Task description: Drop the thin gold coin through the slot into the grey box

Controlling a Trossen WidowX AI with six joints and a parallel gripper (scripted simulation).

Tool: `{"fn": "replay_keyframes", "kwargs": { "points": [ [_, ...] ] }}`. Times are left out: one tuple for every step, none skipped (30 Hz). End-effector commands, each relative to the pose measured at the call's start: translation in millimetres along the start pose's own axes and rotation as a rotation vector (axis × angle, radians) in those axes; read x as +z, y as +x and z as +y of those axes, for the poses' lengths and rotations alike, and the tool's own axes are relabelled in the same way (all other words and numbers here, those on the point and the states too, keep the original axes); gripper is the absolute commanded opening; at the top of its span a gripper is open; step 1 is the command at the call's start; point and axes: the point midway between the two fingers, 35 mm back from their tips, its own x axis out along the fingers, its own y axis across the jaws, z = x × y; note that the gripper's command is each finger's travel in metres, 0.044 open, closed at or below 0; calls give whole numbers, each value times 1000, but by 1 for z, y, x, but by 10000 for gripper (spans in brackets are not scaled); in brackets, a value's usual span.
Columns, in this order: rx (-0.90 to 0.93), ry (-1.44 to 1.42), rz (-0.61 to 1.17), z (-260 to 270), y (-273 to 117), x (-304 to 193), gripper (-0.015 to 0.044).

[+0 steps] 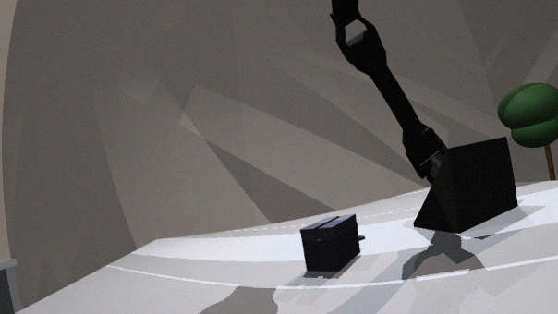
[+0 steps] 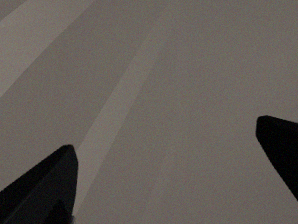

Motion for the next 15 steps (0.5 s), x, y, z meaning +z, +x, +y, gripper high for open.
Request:
{"fn": "replay_keyframes", "kwargs": {
  "points": [
    [7,18,6,1,-2,-1,374],
    [26,72,24,4,-9,-2,347],
    [58,161,54,9,-19,-5,321],
    [93,270,94,15,-33,-7,295],
    [127,378,135,22,-46,-9,269],
    [158,485,179,28,-60,-9,242],
    [186,593,224,35,-74,-9,216],
    [213,699,272,42,-89,-9,190],
    [232,785,313,48,-100,-7,164],
    [247,853,346,53,-110,-6,161],
    [260,920,380,57,-119,-4,161],
    [272,986,414,62,-128,-2,161],
    [283,1049,449,66,-137,0,161],
    [293,1110,483,70,-146,2,161],
    [301,1169,517,75,-155,5,161]
  ]
}}
